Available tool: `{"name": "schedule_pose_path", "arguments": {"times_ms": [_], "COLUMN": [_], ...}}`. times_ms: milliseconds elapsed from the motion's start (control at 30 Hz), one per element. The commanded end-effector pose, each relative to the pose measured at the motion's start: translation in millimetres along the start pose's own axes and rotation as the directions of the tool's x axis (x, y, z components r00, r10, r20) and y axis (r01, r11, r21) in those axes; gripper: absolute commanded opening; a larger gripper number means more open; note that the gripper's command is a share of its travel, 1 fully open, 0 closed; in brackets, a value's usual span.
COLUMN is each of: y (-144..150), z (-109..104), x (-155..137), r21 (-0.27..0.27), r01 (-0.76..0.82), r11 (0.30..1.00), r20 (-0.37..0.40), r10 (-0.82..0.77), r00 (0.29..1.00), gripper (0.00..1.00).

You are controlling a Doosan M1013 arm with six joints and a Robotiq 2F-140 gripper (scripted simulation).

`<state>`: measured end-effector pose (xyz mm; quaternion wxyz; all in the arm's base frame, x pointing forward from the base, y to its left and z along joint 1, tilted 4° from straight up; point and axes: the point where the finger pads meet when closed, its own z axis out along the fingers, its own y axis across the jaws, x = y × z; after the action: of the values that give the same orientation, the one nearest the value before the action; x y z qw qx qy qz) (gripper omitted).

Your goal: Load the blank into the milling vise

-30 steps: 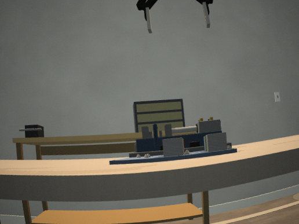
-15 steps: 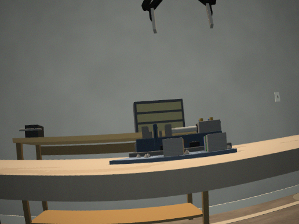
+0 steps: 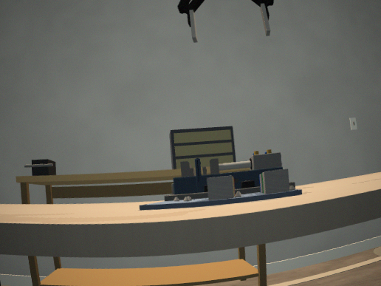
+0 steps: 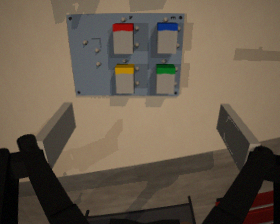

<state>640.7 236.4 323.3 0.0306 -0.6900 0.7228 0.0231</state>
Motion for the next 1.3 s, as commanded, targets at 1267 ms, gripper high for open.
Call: {"name": "schedule_pose_path", "arguments": {"times_ms": [1267], "y": [-4.1], "z": [2.1], "x": [-6.7], "r21": [0.000], "r01": [0.000], "r11": [1.000], "r20": [0.000], "r10": [0.000], "r00": [1.000], "gripper": [1.00]}}
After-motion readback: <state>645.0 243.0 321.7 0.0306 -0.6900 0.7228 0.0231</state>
